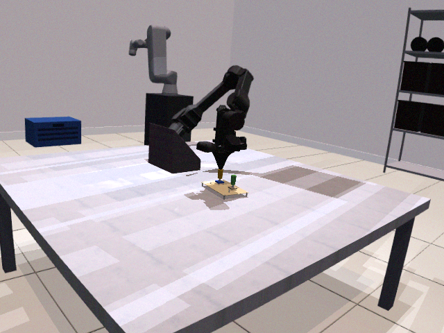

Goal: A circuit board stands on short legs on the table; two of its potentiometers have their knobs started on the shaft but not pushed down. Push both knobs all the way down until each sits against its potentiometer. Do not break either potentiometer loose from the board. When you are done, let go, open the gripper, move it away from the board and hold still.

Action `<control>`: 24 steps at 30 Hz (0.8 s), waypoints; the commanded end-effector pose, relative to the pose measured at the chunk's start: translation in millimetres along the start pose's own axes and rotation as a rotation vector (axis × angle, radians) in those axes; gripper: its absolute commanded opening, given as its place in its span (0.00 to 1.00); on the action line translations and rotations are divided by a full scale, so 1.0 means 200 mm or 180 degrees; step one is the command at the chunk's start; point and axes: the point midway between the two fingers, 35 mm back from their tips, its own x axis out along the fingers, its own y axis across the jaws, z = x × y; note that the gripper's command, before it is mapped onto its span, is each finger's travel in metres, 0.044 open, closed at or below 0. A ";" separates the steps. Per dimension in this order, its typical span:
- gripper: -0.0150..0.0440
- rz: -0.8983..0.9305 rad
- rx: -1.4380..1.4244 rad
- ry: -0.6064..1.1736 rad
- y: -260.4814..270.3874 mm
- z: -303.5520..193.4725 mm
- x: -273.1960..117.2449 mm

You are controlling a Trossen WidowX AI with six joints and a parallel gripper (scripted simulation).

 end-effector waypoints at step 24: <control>0.25 0.0020 0.0017 -0.0002 0.00 0.00 0.01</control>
